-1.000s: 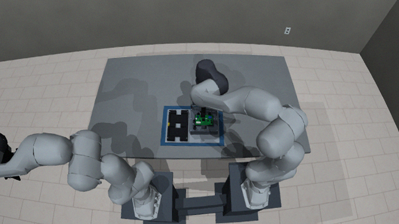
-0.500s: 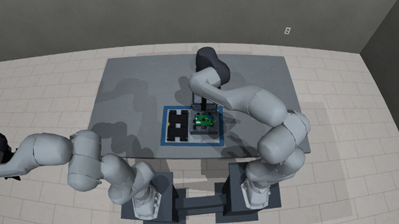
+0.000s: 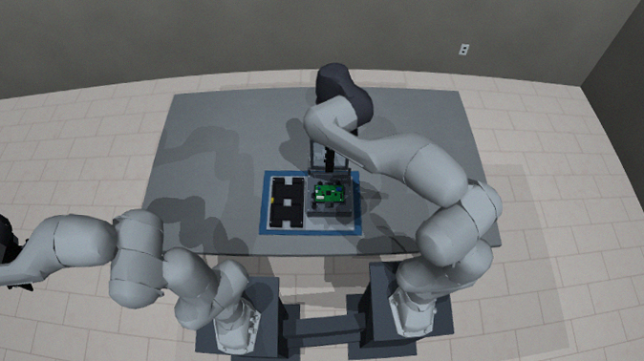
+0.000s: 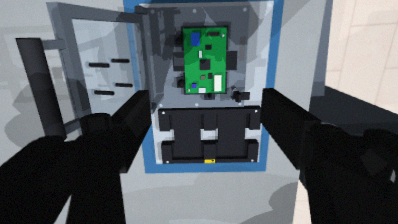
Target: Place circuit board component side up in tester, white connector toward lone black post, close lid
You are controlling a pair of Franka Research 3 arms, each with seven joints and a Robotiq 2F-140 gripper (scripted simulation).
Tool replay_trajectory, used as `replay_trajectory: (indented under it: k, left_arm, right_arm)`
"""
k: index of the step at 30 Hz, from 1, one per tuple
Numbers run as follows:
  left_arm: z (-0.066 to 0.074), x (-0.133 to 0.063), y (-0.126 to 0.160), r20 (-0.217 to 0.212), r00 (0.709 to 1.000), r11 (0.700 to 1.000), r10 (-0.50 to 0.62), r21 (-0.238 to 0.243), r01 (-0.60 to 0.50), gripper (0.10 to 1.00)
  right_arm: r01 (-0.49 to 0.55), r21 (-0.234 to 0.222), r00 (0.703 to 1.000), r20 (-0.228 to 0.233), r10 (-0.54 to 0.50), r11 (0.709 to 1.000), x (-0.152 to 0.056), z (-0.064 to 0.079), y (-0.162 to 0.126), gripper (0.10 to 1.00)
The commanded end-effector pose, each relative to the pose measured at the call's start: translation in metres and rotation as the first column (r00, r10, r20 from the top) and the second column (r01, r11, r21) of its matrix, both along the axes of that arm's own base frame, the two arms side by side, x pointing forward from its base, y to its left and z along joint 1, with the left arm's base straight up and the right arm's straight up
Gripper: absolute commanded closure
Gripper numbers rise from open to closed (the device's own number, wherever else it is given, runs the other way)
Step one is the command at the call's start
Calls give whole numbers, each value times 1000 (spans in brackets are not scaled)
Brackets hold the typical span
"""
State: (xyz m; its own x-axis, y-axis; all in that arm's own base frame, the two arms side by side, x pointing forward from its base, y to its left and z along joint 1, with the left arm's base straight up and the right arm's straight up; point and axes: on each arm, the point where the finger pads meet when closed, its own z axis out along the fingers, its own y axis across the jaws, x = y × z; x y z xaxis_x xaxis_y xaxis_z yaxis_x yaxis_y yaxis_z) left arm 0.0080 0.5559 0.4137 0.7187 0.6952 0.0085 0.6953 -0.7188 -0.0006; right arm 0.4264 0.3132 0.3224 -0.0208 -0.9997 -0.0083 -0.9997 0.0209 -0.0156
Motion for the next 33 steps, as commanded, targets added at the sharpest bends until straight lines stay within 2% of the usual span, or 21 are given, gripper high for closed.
replay_trajectory:
  k: [1, 7, 16, 17, 33]
  left_arm:
    - [0, 0, 0, 0, 1000, 1000, 0, 1, 0, 98]
    - [0, 0, 0, 0, 1000, 1000, 0, 1, 0, 98]
    - [0, 0, 0, 0, 1000, 1000, 0, 1, 0, 98]
    - [0, 0, 0, 0, 1000, 1000, 0, 1, 0, 98]
    - [0, 0, 0, 0, 1000, 1000, 0, 1, 0, 98]
  right_arm:
    - [-8, -8, 1000, -16, 8, 1000, -5, 6, -3, 475]
    - [-8, -8, 1000, -16, 8, 1000, -5, 11, -3, 475]
    - [-8, -8, 1000, -16, 8, 1000, -5, 13, -3, 475]
    - [-8, -8, 1000, -16, 8, 1000, -5, 13, -3, 729]
    - [-8, -8, 1000, -16, 8, 1000, -5, 13, -3, 729]
